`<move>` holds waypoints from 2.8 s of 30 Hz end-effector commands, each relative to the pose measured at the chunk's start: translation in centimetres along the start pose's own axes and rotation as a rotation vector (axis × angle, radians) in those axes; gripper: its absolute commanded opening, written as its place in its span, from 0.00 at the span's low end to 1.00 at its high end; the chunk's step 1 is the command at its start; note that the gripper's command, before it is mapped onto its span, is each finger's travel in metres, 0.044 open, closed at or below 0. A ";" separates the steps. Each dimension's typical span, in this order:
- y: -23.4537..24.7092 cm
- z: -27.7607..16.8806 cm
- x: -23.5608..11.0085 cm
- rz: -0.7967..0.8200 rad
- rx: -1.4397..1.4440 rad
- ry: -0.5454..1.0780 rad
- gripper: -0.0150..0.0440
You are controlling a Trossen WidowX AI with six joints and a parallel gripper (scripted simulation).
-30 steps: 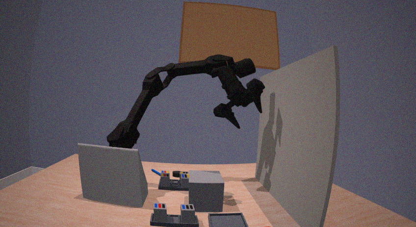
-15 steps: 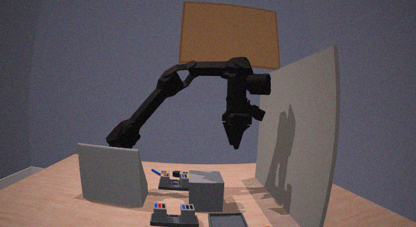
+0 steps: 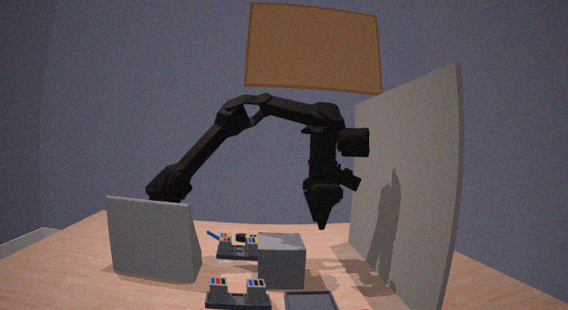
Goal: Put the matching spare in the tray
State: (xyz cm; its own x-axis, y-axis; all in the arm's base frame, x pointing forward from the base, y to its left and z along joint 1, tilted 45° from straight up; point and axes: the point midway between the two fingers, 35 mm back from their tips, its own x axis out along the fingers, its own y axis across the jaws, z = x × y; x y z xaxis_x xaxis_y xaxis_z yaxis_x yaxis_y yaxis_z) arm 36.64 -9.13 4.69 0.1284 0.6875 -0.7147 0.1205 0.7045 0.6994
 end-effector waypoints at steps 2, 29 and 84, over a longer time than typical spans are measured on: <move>-0.1 0.0 -0.3 0.003 0.007 -0.013 1.00; 16.7 -15.2 0.1 0.006 -1.639 -0.008 1.00; 16.6 -14.2 9.8 0.005 -1.656 -0.009 0.76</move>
State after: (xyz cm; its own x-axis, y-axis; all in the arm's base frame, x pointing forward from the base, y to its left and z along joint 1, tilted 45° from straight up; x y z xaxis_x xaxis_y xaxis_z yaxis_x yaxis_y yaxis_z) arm 25.96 11.63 9.63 0.1331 0.6974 -0.7043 -0.9907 0.1130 -0.0753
